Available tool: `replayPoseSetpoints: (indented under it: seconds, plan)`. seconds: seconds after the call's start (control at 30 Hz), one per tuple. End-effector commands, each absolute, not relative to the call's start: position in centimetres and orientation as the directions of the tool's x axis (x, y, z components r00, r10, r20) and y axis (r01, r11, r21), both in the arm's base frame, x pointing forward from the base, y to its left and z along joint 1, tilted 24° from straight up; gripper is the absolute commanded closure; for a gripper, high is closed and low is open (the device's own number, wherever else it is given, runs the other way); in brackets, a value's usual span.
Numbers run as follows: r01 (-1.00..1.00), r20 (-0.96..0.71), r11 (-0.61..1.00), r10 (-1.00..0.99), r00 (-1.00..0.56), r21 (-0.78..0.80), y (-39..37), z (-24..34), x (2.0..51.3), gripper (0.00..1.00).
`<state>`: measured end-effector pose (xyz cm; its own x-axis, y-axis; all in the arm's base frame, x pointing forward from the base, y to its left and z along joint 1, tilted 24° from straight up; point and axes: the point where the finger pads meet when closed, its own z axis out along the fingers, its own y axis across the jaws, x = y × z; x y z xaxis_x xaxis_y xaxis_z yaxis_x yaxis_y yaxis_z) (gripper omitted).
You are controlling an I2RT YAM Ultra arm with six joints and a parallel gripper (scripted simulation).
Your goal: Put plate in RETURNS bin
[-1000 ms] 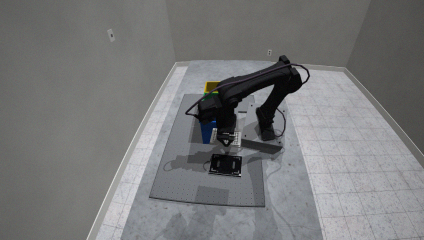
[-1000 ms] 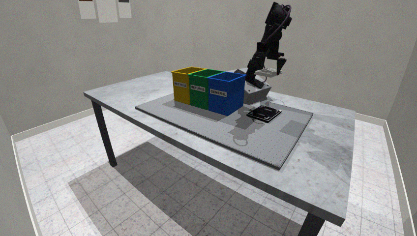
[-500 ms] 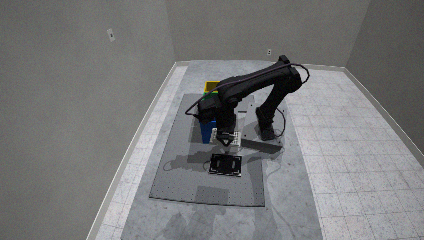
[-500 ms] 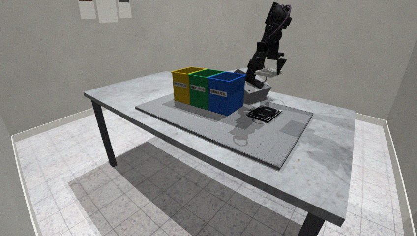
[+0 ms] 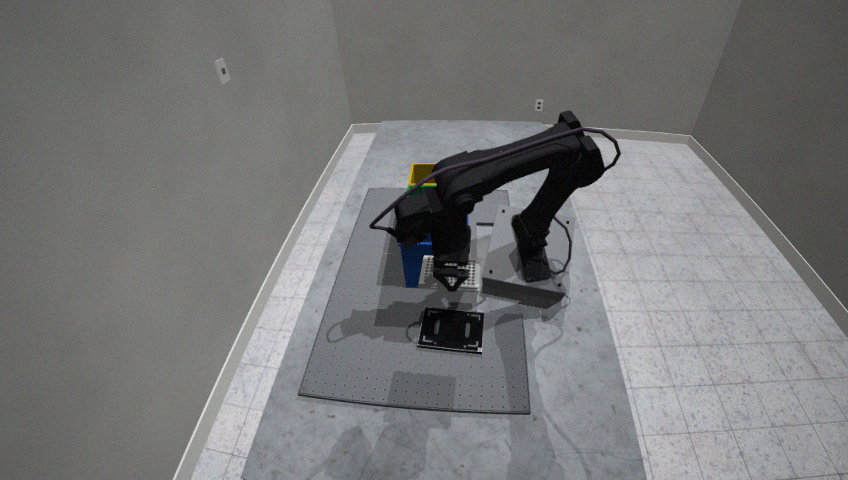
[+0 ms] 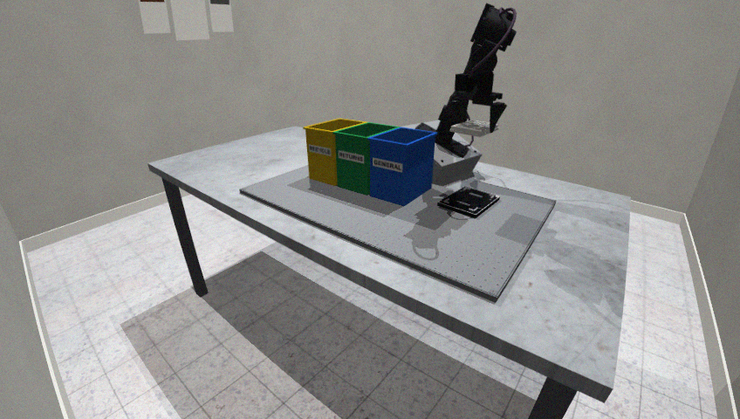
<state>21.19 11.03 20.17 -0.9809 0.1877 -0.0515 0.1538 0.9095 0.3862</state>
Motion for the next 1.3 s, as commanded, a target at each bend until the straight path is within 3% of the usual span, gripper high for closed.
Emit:
replayPoseSetpoints:
  seconds: [0.0, 1.27]
  plan:
    - [0.078, -0.122, 0.913, 0.138, -0.983, 0.400, 9.7, 21.4, 21.3, 1.00]
    - [0.101, -0.070, 0.910, 0.141, -0.988, 0.402, -0.1, 15.9, 21.8, 1.00]
